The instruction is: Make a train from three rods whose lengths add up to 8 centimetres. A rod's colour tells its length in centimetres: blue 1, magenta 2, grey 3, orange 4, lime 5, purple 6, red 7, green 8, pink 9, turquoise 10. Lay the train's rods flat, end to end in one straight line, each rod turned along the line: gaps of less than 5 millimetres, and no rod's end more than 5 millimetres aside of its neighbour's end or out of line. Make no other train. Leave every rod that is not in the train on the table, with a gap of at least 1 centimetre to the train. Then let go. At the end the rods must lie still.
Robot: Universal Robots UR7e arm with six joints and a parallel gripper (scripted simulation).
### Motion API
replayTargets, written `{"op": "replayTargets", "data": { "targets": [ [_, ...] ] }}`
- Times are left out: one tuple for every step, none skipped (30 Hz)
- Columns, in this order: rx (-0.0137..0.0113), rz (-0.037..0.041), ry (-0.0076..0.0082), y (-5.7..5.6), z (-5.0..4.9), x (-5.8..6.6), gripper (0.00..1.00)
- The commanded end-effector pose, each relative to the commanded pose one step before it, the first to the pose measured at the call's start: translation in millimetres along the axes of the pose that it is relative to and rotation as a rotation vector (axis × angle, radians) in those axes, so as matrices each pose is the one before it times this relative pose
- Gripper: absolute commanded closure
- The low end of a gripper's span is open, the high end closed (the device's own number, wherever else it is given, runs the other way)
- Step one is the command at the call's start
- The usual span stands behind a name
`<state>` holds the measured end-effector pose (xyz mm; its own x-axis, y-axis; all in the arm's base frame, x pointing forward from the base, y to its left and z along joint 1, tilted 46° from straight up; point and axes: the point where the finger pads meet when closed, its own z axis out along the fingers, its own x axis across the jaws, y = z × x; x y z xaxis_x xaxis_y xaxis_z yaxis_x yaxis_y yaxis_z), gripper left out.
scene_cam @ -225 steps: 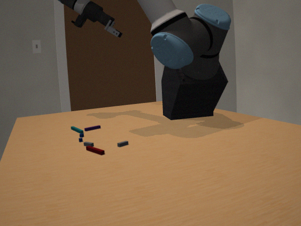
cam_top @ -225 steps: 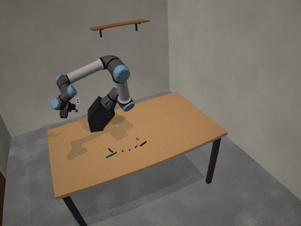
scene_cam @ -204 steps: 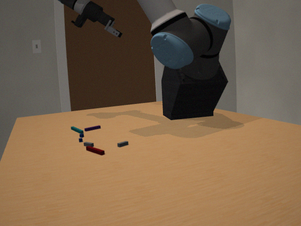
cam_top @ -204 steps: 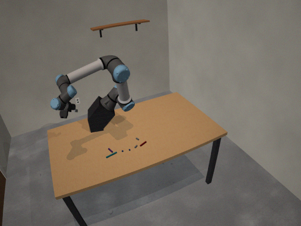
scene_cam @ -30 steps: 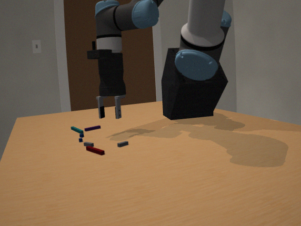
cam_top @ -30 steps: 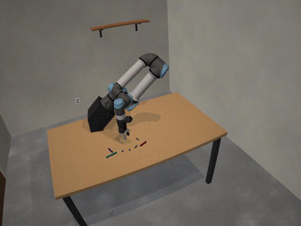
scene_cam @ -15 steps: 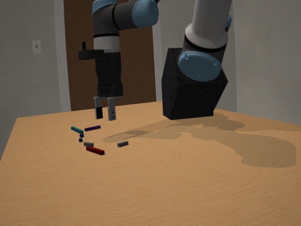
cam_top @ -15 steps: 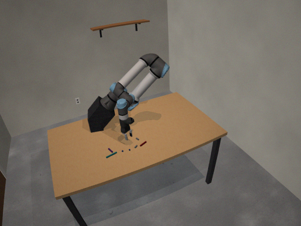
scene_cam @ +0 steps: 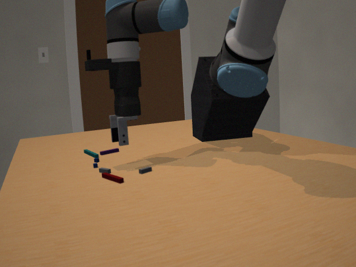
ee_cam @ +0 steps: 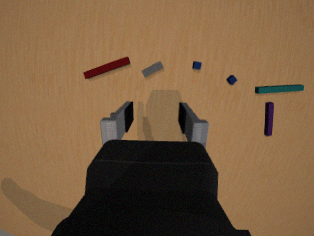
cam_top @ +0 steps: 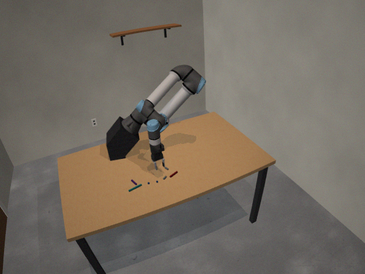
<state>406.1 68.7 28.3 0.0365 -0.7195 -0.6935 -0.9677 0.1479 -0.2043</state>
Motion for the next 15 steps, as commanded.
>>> {"op": "replayTargets", "data": {
  "targets": [
    [0.00077,0.06362,-0.00066,-2.82,-0.192,-3.24,0.00],
    [0.00000,0.00556,-0.00009,-0.20,0.007,-0.33,0.00],
    [0.00000,0.00357,-0.00006,-0.12,0.005,-0.21,0.00],
    [0.00000,0.00195,-0.00003,-0.07,0.003,-0.12,0.00],
    [0.00000,0.00077,-0.00001,-0.03,0.001,-0.05,0.00],
    [0.00000,0.00013,0.00000,0.00,0.000,-0.01,0.00],
    [0.00000,0.00000,0.00000,0.00,0.000,0.00,0.00],
    [0.00000,0.00000,0.00000,0.00,0.000,0.00,0.00],
    [0.00000,0.00000,0.00000,0.00,0.000,0.00,0.00],
    [0.00000,0.00000,0.00000,0.00,0.000,0.00,0.00],
    [0.00000,0.00000,0.00000,0.00,0.000,0.00,0.00],
    [0.00000,0.00000,0.00000,0.00,0.000,0.00,0.00],
    [0.00000,0.00000,0.00000,0.00,0.000,0.00,0.00],
    [0.00000,0.00000,0.00000,0.00,0.000,0.00,0.00],
    [0.00000,0.00000,0.00000,0.00,0.000,0.00,0.00]
  ]
}}
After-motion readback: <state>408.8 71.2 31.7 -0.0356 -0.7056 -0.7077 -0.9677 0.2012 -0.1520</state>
